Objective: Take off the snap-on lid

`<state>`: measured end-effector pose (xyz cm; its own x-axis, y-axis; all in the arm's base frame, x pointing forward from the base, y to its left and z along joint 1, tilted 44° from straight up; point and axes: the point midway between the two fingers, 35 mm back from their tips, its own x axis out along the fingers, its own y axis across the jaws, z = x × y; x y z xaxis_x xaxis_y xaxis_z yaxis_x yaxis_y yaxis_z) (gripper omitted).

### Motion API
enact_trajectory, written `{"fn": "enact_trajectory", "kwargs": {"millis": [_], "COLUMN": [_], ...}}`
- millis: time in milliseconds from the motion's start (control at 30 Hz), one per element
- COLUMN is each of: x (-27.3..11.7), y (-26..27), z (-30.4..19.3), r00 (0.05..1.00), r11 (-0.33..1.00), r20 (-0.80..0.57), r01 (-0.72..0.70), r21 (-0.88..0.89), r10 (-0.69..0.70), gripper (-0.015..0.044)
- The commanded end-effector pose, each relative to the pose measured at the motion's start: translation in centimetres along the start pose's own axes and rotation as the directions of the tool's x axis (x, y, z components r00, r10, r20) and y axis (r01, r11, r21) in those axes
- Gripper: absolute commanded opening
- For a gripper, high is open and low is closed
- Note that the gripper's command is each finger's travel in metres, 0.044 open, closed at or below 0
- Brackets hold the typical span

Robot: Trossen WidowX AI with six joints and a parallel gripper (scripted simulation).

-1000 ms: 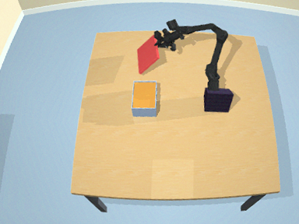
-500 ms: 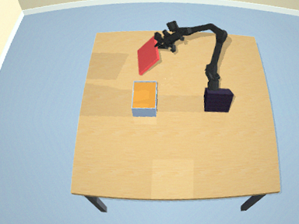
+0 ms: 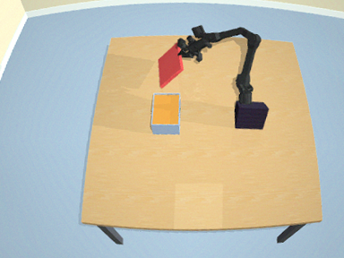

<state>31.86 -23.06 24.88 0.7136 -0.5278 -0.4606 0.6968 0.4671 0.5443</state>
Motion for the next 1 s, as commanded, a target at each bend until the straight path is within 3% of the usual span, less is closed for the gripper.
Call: {"fn": "enact_trajectory", "kwargs": {"millis": [0,967], "x": [0.2,1.7], "y": [0.0,-1.8], "z": [-0.2,-0.2], "r00": [1.0,1.0], "r11": [1.0,1.0], "r20": [-0.007,-0.007], "r01": [-0.013,-0.013], "r21": [-0.005,-0.006], "r10": [0.013,0.013], "gripper": [0.0,0.0]}}
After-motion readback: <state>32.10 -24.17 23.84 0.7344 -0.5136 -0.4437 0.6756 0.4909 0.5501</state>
